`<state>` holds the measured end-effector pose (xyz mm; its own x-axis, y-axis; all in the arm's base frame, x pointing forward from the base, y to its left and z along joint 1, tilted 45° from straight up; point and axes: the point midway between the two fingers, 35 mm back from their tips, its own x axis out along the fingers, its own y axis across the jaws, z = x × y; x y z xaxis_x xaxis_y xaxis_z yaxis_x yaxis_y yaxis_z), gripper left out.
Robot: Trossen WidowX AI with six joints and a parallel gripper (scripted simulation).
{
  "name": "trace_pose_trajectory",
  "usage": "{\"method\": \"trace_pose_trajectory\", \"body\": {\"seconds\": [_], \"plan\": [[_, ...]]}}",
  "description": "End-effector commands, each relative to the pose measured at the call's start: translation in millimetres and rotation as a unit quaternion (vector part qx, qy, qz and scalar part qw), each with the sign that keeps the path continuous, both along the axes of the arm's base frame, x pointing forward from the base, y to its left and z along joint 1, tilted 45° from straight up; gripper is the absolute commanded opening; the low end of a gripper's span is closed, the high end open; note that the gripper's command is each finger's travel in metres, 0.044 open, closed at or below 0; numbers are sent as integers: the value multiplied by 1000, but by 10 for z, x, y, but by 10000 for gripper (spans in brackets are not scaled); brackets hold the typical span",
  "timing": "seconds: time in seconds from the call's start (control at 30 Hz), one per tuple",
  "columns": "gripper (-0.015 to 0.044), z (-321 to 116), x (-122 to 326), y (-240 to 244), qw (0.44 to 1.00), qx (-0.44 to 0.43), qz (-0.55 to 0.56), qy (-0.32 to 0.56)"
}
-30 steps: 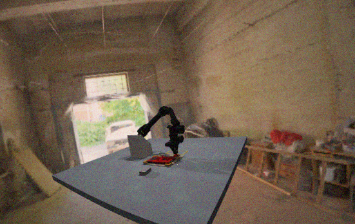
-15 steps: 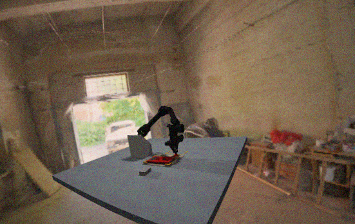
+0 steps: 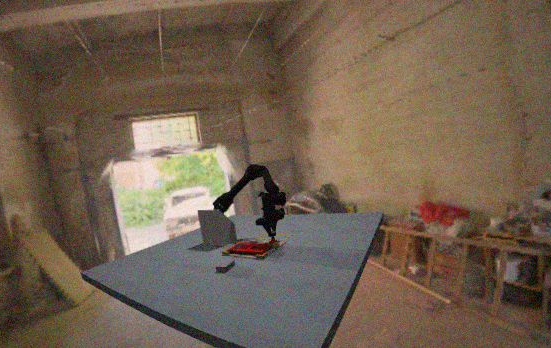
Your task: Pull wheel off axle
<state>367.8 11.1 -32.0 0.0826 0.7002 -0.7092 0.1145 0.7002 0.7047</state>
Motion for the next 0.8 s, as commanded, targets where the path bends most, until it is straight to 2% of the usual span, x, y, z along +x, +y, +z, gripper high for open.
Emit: {"method": "trace_pose_trajectory", "body": {"seconds": [0.0,0.77], "plan": [[0,27,-2,-42,1000,-1,-3,-1],[0,81,-9,-96,1000,-1,-4,-1]]}}
